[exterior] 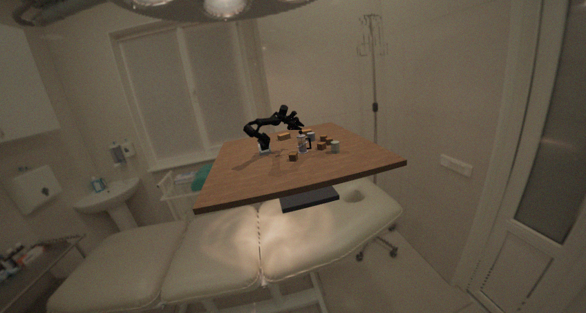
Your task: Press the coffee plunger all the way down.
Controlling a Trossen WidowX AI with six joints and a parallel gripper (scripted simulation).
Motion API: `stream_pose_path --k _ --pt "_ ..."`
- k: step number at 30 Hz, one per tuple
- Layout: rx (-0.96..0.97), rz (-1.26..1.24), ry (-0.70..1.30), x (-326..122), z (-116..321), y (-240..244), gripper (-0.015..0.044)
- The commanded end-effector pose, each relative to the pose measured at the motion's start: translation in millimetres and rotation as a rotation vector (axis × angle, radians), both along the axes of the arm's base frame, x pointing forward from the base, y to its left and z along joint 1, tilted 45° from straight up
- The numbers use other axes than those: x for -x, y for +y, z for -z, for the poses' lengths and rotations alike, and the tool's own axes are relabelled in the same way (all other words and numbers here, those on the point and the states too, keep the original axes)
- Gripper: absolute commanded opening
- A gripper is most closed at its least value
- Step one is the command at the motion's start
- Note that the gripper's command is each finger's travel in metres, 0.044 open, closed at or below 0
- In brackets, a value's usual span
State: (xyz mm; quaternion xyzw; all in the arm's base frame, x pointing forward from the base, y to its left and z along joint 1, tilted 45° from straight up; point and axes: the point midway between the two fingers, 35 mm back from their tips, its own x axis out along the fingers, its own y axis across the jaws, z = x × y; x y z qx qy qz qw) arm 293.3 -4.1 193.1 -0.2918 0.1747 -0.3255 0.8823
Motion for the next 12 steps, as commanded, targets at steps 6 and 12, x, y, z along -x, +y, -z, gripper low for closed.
stream_pose_path --k 6,12 --pt "0.020 0.007 -0.012 15.5 -42.6 31.6 0.0440" --pt "0.020 0.007 -0.012 15.4 -42.2 31.5 0.0440"
